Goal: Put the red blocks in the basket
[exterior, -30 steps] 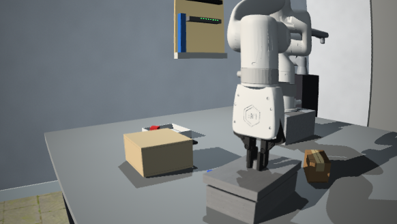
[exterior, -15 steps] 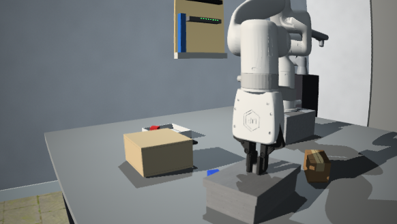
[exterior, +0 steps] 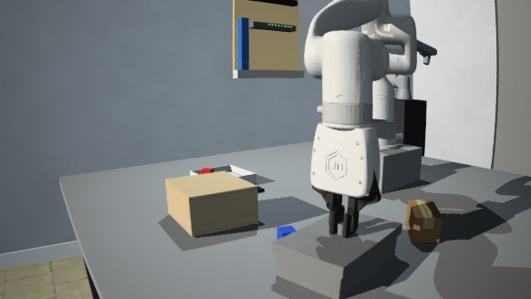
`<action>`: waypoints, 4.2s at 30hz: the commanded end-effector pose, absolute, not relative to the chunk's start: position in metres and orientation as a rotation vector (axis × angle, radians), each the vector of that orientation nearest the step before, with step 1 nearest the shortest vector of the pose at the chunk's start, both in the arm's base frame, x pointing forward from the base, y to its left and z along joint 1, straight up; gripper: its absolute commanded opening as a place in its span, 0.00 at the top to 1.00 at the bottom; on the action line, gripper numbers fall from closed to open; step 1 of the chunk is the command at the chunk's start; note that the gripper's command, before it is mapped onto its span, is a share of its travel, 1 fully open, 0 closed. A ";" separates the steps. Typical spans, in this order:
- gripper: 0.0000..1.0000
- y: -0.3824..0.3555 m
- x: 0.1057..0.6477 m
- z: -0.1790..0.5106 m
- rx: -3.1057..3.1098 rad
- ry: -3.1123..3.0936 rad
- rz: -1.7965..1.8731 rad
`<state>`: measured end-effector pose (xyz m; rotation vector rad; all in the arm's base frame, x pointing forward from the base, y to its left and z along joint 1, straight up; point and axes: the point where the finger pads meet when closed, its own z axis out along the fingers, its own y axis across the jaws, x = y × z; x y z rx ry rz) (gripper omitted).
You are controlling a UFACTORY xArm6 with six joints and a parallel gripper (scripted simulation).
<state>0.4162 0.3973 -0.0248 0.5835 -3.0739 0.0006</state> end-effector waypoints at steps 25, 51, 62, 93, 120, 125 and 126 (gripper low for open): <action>1.00 0.399 0.418 -0.029 0.584 -3.078 -0.004; 0.00 0.399 0.418 -0.029 0.584 -3.078 -0.004; 0.00 0.399 0.418 -0.029 0.584 -3.078 -0.004; 0.00 0.399 0.418 -0.026 0.584 -3.078 -0.004; 0.00 0.399 0.418 0.038 0.584 -3.078 -0.004; 0.00 0.399 0.418 0.051 0.584 -3.078 -0.004; 0.00 0.399 0.418 0.054 0.584 -3.078 -0.004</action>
